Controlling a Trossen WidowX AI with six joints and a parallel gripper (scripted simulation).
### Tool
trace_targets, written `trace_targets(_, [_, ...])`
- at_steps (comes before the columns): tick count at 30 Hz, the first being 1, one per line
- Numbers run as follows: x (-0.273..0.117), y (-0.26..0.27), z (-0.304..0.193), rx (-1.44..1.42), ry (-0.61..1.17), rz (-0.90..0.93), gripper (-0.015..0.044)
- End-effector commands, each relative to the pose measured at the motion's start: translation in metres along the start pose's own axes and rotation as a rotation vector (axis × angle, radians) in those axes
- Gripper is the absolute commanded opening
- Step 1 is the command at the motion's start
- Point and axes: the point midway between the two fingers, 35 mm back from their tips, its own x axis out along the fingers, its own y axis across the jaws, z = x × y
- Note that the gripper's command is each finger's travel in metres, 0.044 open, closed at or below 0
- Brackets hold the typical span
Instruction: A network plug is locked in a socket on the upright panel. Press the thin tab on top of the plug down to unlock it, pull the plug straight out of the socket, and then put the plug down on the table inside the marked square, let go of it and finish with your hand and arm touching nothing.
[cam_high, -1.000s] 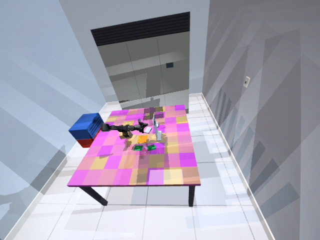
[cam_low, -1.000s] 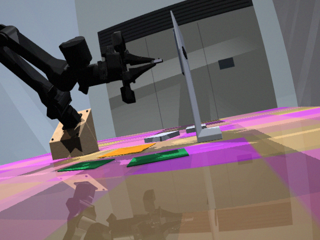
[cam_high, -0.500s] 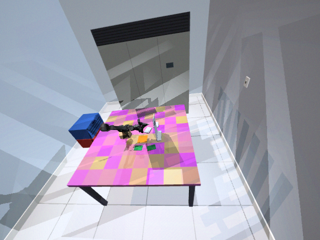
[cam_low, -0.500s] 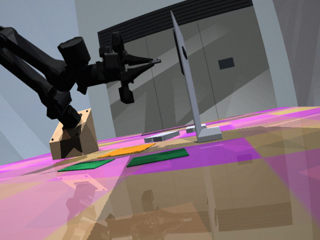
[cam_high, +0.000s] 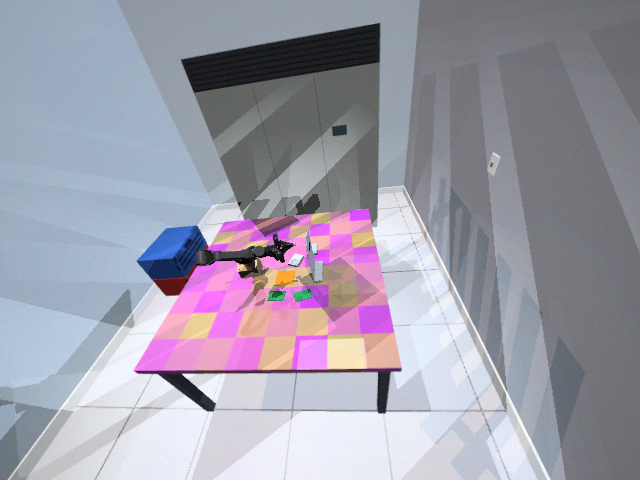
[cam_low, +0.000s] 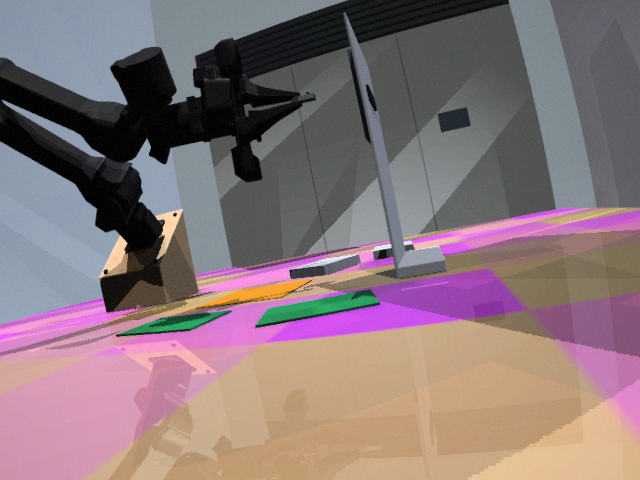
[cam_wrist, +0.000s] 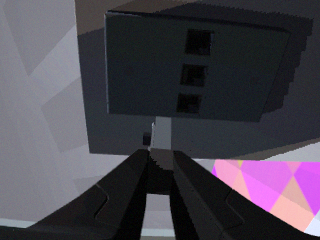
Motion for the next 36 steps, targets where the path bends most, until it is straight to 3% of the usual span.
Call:
trace_targets(1, [-0.002, 0.01, 0.001, 0.004, -0.007, 0.005, 0.0])
trace_targets(16, [-0.014, 0.029, -0.003, 0.018, -0.009, -0.013, 0.0])
trace_targets(36, [-0.029, -0.076, -0.016, 0.29, -0.211, -0.569, 0.0])
